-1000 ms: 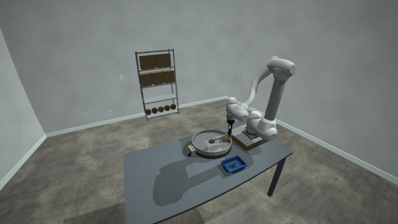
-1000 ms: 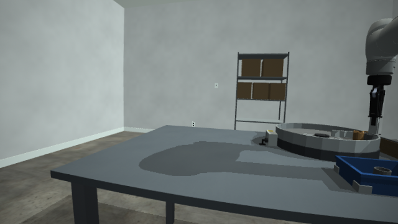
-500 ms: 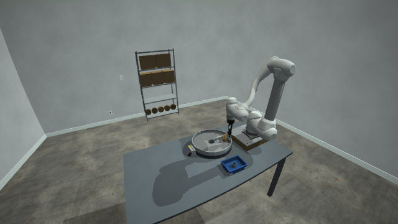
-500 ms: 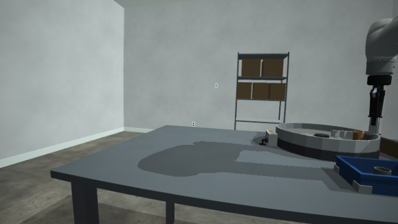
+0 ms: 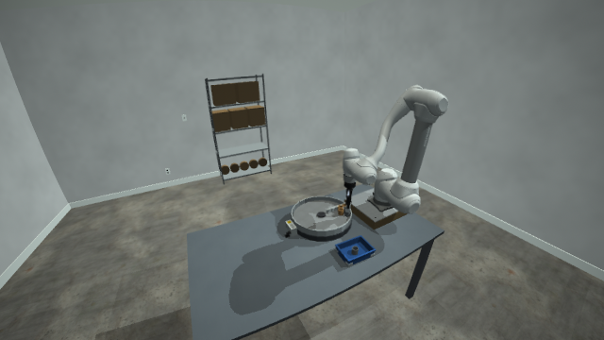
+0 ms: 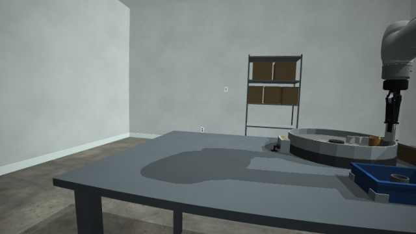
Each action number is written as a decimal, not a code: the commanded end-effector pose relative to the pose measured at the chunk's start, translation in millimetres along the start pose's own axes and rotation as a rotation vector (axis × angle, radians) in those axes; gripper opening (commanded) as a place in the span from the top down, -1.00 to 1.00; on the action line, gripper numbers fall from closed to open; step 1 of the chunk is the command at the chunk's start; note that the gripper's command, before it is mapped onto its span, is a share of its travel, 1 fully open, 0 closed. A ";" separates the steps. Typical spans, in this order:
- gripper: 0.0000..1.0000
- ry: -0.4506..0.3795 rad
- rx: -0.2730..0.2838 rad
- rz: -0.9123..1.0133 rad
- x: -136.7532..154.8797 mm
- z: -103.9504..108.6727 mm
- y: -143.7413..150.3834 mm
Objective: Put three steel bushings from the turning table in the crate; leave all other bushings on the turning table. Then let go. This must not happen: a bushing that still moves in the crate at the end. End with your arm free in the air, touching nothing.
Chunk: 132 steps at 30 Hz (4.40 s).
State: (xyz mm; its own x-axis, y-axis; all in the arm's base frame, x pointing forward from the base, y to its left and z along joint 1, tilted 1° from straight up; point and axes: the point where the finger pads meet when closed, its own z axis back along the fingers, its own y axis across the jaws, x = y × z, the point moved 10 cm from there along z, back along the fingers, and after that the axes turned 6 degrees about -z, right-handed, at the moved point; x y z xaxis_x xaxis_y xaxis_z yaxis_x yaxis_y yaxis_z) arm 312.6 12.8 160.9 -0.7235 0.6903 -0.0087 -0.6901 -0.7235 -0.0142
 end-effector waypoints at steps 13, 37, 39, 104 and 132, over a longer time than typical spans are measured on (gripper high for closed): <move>0.81 0.002 -0.004 0.002 -3.2 -2.2 -1.5; 0.81 0.002 -0.004 0.002 -4.2 -1.5 -2.4; 0.81 0.002 -0.004 0.002 -4.2 -1.5 -2.4; 0.81 0.002 -0.004 0.002 -4.5 -16.7 -2.8; 1.00 0.002 -0.004 0.002 -4.5 -16.7 -2.8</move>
State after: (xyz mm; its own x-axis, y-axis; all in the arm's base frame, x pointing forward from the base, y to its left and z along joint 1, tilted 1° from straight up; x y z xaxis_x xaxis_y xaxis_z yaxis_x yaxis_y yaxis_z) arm 317.2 12.6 146.8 -0.7226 0.6912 -0.0102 -0.6910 -0.7227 -0.0165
